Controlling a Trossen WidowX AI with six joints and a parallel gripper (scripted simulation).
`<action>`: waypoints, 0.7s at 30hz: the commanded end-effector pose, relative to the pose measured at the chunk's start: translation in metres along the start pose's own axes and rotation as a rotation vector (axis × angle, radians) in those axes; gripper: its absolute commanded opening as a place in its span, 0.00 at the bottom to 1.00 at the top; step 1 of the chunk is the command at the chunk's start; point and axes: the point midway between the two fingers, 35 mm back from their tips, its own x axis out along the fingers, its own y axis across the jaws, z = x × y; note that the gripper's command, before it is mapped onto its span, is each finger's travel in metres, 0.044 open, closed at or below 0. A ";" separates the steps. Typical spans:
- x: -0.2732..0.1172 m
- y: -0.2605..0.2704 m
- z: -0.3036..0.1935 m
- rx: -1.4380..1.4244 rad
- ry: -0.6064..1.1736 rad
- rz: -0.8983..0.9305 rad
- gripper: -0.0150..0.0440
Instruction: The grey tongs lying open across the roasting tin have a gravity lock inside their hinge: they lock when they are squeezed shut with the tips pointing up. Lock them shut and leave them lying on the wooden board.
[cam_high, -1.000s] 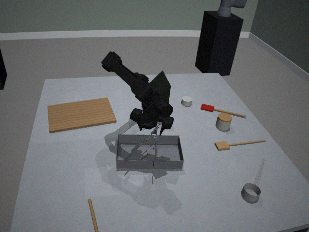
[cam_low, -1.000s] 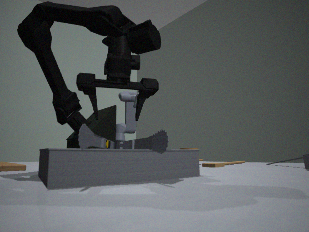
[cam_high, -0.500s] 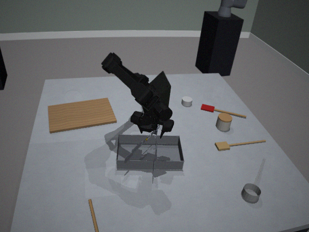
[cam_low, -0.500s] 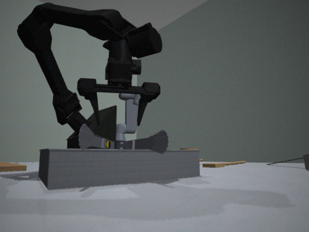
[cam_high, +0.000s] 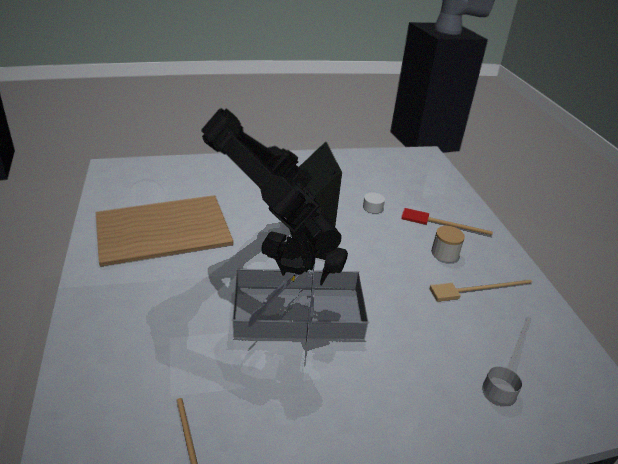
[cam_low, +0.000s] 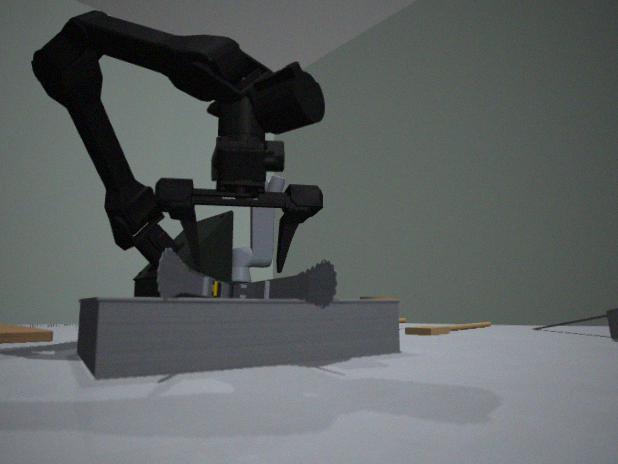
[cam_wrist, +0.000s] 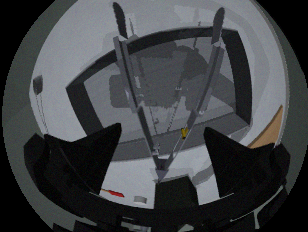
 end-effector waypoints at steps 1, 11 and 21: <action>0.007 0.000 -0.001 -0.010 -0.002 -0.005 1.00; 0.023 0.000 -0.001 -0.010 -0.002 -0.006 1.00; 0.040 -0.001 -0.001 -0.009 -0.003 -0.007 1.00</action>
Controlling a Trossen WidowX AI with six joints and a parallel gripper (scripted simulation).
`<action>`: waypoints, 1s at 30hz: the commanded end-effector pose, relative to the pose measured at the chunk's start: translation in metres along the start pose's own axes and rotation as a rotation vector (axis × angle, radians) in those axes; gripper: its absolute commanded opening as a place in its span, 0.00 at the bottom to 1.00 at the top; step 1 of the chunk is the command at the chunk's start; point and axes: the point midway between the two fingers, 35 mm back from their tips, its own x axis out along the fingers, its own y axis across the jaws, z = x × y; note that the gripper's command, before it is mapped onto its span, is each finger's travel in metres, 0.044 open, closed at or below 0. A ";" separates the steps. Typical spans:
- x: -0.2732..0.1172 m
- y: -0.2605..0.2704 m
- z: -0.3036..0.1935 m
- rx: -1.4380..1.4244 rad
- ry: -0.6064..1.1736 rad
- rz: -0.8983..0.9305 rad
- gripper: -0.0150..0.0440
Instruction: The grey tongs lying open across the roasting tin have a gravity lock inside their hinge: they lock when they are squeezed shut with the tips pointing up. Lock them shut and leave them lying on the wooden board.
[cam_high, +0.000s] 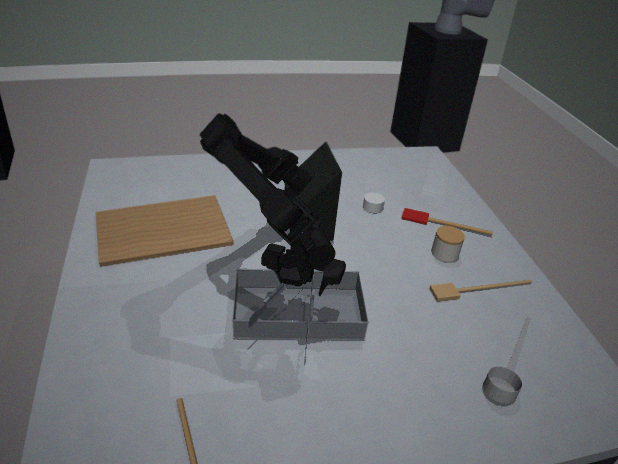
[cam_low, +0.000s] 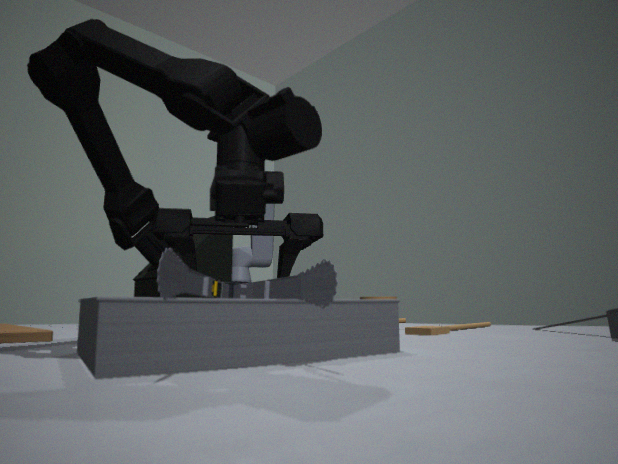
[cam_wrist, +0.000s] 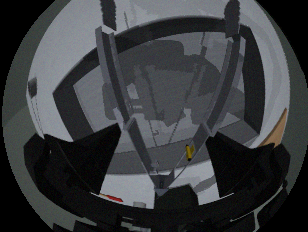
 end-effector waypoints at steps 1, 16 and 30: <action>0.007 -0.001 -0.002 -0.010 -0.002 -0.006 1.00; 0.028 -0.004 -0.003 -0.010 -0.003 -0.011 1.00; 0.025 -0.003 -0.001 0.000 -0.002 -0.005 0.71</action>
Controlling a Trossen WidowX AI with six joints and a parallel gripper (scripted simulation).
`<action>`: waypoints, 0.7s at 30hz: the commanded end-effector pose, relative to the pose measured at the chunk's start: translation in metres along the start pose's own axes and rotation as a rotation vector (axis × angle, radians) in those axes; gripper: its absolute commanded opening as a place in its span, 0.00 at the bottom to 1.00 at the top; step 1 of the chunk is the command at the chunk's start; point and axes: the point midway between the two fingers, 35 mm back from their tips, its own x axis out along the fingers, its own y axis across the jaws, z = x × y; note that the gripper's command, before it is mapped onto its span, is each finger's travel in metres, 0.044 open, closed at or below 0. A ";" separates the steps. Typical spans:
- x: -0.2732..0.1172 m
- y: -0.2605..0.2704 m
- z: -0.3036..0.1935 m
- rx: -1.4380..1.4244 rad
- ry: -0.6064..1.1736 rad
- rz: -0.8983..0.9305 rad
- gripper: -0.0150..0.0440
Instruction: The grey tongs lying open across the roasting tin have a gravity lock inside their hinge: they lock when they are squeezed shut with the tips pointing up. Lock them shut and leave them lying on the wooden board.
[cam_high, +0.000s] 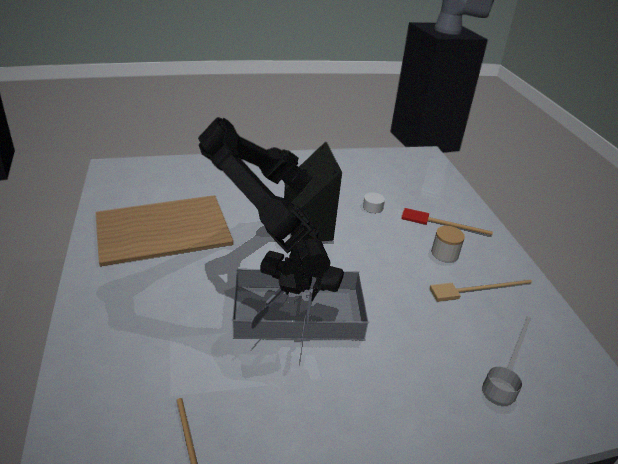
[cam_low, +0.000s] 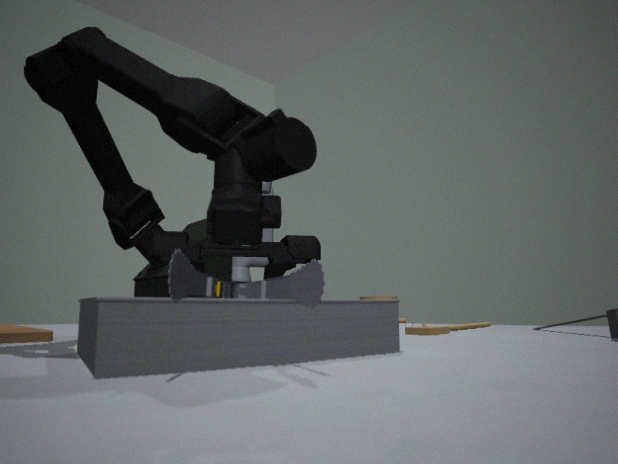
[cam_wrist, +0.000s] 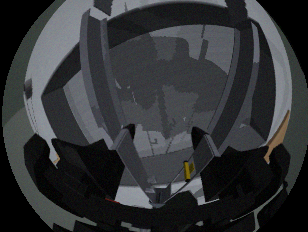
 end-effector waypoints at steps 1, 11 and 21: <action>0.000 0.000 0.001 0.004 -0.002 0.002 0.70; 0.000 0.000 0.001 0.004 -0.002 0.002 0.58; 0.000 0.000 0.001 0.004 -0.002 0.002 0.47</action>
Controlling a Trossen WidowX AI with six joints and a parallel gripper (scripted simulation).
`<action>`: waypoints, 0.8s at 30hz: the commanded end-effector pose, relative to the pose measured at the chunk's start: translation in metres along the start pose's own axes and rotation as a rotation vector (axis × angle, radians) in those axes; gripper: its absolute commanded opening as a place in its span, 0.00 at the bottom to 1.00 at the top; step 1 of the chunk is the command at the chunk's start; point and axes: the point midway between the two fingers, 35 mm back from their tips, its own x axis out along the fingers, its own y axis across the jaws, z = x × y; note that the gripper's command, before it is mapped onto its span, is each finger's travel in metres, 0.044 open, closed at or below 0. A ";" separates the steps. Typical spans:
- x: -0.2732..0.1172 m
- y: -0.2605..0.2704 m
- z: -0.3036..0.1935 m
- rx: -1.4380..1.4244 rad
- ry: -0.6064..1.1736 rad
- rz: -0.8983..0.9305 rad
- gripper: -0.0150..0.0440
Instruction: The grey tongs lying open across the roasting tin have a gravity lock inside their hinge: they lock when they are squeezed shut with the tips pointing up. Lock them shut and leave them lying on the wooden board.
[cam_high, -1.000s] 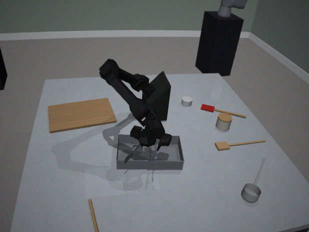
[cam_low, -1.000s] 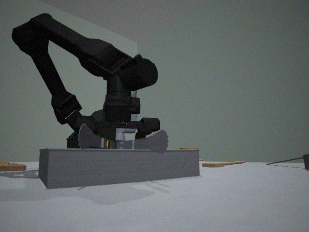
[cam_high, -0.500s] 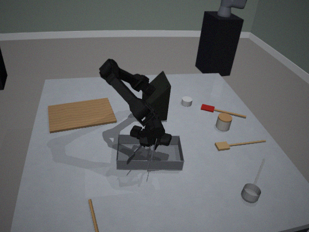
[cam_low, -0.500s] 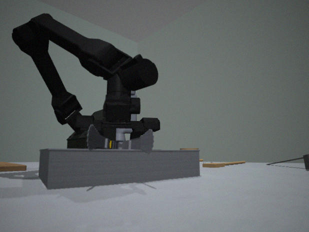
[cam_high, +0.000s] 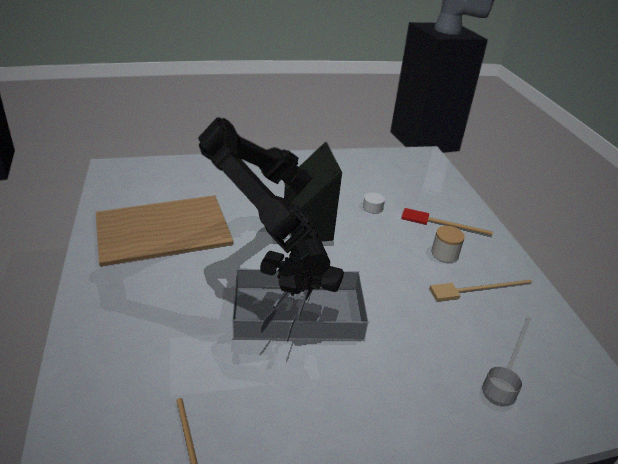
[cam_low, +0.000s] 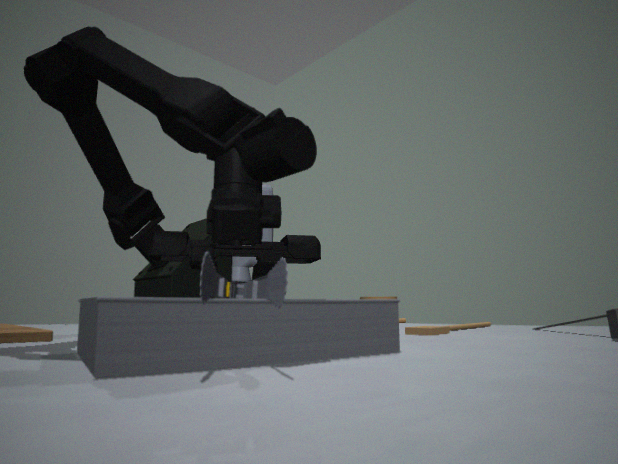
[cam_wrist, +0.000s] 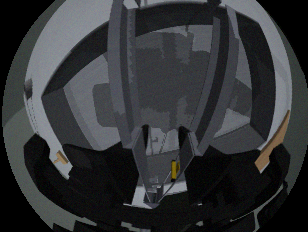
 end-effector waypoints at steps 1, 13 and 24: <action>0.000 0.000 0.001 0.003 -0.002 0.001 0.46; 0.000 0.000 0.001 0.003 -0.002 0.001 0.32; 0.000 0.000 0.001 0.003 -0.002 0.001 0.00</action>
